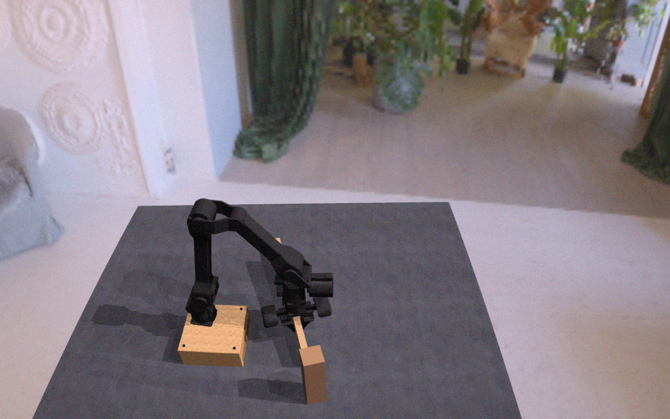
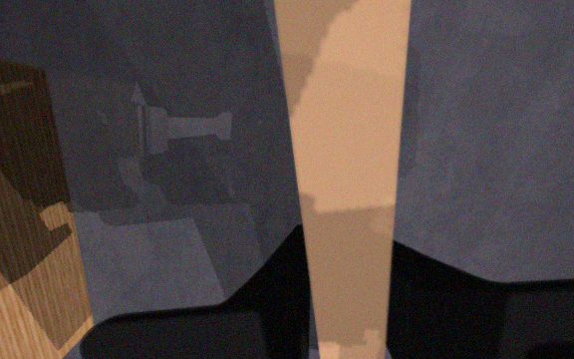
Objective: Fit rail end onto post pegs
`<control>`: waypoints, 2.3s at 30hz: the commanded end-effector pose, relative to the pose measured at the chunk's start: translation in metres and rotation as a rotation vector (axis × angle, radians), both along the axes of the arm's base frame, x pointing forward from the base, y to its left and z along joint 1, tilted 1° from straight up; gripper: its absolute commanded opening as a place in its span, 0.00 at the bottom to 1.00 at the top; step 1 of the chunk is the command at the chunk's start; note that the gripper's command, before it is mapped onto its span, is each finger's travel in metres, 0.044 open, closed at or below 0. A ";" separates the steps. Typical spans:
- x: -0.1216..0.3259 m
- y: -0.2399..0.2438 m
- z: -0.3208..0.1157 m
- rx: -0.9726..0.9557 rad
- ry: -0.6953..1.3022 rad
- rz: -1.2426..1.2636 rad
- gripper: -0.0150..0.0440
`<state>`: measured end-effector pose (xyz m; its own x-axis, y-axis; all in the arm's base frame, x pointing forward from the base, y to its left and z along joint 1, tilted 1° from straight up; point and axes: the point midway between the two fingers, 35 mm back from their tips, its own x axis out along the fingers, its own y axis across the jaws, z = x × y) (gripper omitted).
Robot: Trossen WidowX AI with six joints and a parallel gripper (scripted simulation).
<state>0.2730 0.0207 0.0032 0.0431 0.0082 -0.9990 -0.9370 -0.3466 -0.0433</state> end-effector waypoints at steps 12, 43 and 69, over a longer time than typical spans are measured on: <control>0.000 0.000 0.007 -0.003 -0.001 0.002 0.25; 0.002 0.001 0.023 -0.003 -0.001 0.002 0.25; 0.002 0.001 0.036 -0.003 -0.001 0.002 0.25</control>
